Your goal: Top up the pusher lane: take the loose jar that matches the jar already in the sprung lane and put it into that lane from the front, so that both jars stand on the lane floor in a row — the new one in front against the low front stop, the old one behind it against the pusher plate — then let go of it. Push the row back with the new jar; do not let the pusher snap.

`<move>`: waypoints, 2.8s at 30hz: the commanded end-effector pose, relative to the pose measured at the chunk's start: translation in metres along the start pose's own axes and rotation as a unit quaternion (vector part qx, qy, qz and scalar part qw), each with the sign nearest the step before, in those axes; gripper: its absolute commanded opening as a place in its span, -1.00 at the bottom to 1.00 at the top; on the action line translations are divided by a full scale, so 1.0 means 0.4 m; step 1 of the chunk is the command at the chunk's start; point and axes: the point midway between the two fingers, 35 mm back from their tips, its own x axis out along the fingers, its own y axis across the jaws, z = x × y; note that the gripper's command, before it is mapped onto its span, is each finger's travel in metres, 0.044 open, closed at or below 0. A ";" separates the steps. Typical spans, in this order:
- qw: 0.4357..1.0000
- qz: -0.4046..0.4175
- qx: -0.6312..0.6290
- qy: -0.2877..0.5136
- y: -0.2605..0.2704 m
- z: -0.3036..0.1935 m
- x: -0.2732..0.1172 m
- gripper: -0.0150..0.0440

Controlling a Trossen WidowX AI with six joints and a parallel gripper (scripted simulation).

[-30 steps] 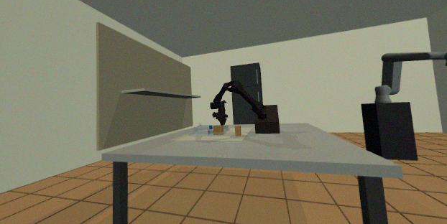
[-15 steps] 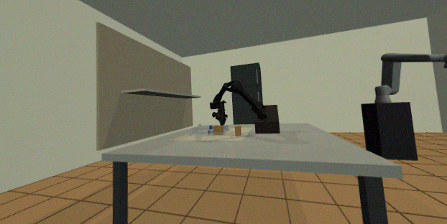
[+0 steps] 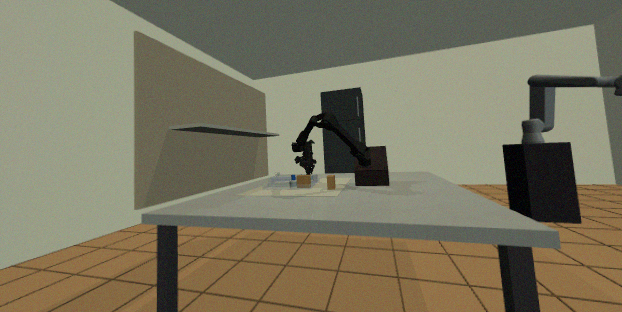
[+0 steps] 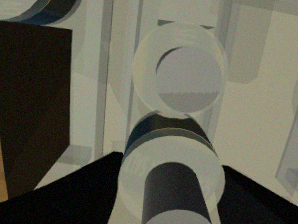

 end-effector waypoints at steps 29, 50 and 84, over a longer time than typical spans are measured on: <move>1.000 0.001 -0.007 -0.010 0.003 0.017 0.025 -0.49; 1.000 0.001 -0.007 -0.010 0.004 0.014 0.046 -0.49; 1.000 0.002 -0.007 -0.010 0.004 0.003 0.061 -0.49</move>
